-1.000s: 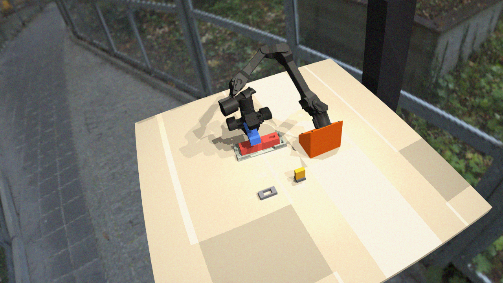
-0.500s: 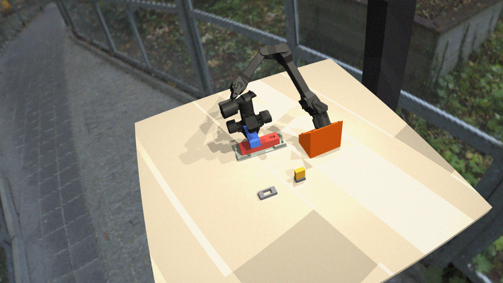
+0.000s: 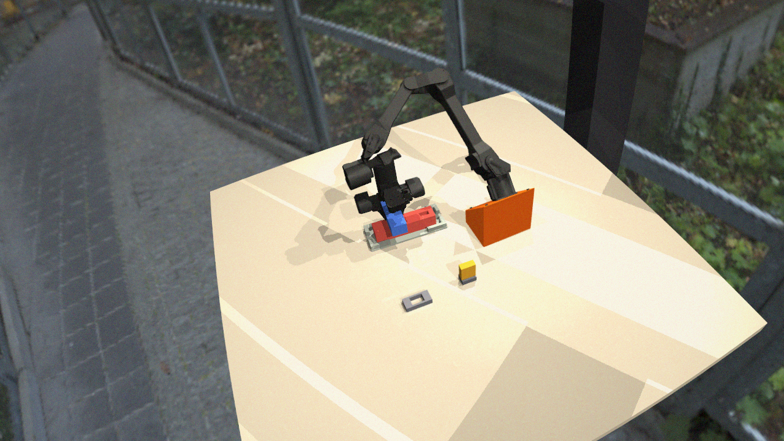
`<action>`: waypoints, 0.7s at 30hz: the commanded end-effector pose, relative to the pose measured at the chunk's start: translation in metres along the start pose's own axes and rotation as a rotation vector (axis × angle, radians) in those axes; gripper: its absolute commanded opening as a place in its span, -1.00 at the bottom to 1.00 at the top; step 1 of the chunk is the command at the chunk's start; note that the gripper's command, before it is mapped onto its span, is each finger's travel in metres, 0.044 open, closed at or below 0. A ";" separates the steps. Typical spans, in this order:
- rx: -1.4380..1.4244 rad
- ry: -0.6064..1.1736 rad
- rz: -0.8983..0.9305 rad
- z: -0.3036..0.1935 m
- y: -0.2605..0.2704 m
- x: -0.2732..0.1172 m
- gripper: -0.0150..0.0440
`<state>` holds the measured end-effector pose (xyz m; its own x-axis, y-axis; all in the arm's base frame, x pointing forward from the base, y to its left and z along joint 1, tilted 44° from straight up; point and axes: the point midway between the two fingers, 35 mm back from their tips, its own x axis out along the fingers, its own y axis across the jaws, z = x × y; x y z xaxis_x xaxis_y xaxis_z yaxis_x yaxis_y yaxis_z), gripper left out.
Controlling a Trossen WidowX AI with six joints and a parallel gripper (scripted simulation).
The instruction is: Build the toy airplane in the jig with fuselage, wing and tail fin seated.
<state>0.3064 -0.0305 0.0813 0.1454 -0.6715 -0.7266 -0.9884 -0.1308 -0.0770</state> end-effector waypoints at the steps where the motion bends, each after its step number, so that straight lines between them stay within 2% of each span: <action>1: 0.000 0.000 0.000 0.000 0.000 0.000 0.15; 5: 0.000 0.000 0.000 0.000 0.000 0.000 0.06; 10: 0.000 0.000 0.000 0.000 0.000 0.000 -0.39; 21: 0.000 0.000 0.000 0.000 0.000 0.000 0.59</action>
<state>0.3062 -0.0307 0.0809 0.1448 -0.6716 -0.7266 -0.9885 -0.1314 -0.0756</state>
